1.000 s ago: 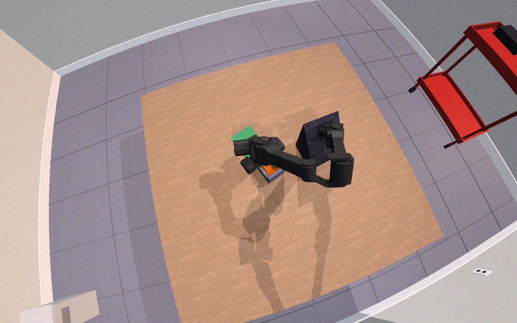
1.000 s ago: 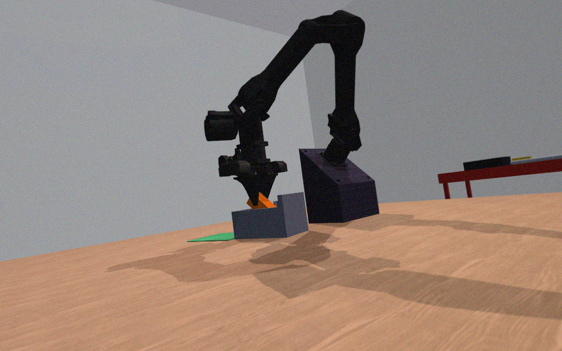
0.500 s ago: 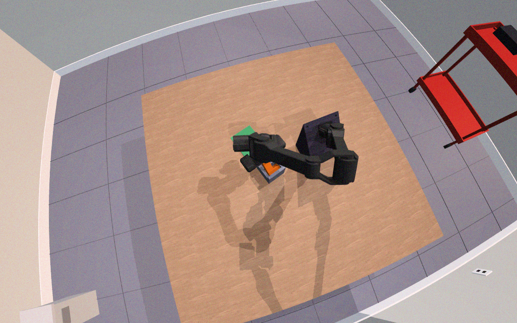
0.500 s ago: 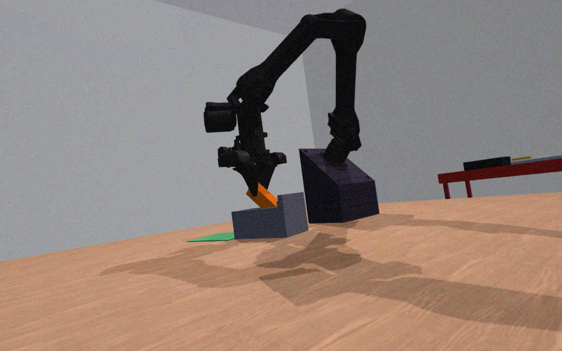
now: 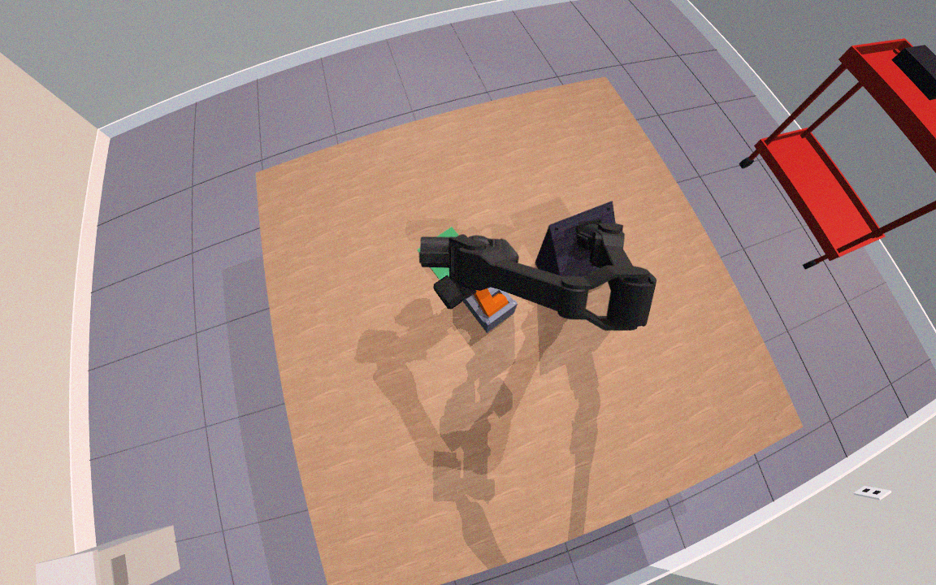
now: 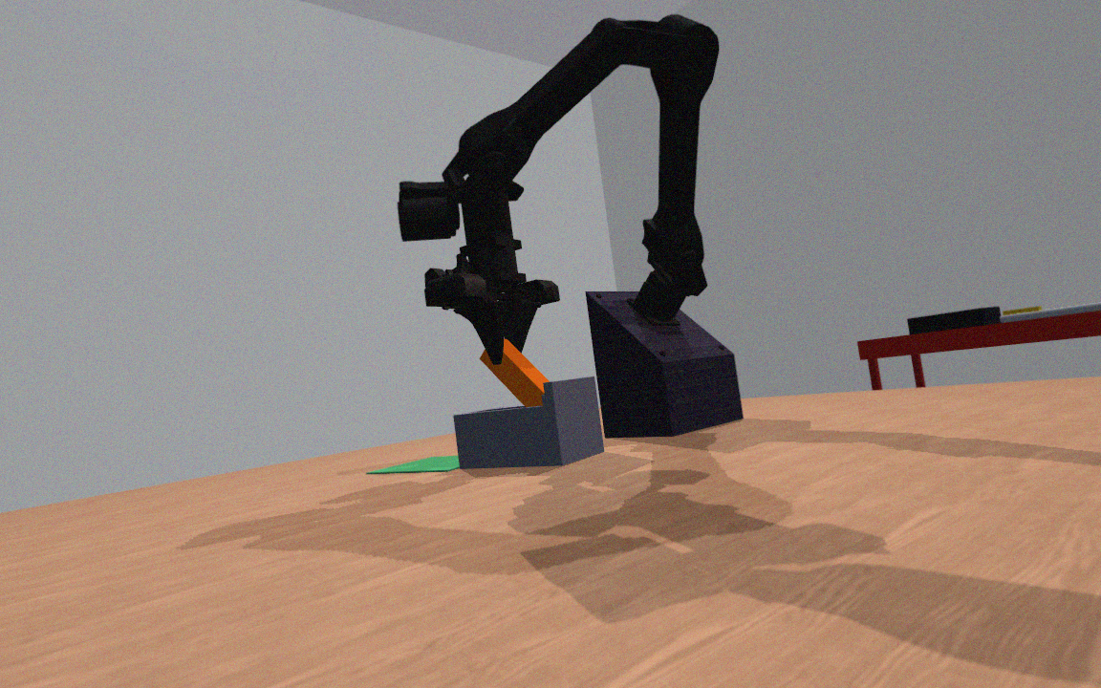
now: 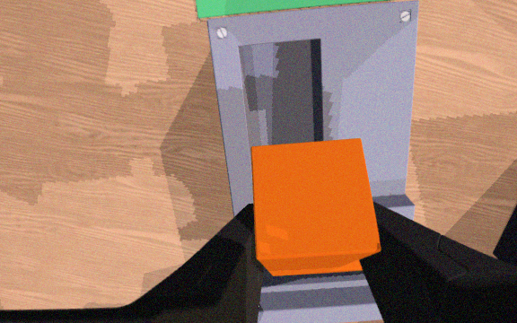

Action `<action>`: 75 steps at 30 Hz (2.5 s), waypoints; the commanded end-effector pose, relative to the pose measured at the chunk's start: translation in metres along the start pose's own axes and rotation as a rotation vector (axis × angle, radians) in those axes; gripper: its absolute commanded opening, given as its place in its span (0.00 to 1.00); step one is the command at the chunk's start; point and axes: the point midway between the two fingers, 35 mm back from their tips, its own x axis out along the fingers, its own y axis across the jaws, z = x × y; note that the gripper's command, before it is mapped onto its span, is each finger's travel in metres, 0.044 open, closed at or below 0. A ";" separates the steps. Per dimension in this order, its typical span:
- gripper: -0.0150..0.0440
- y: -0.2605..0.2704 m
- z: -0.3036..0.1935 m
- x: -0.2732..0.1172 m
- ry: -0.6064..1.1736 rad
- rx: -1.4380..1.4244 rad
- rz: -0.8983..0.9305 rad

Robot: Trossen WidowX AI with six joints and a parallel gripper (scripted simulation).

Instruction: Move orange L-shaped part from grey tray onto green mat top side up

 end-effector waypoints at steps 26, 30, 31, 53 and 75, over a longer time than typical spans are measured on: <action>0.25 0.002 0.000 -0.039 -0.005 -0.006 0.007; 0.25 0.002 0.001 -0.042 -0.005 -0.006 0.007; 0.25 0.002 0.003 -0.042 -0.005 -0.006 0.007; 0.25 -0.008 0.091 -0.039 -0.010 -0.007 0.007; 0.25 -0.011 0.166 -0.040 -0.014 -0.008 0.008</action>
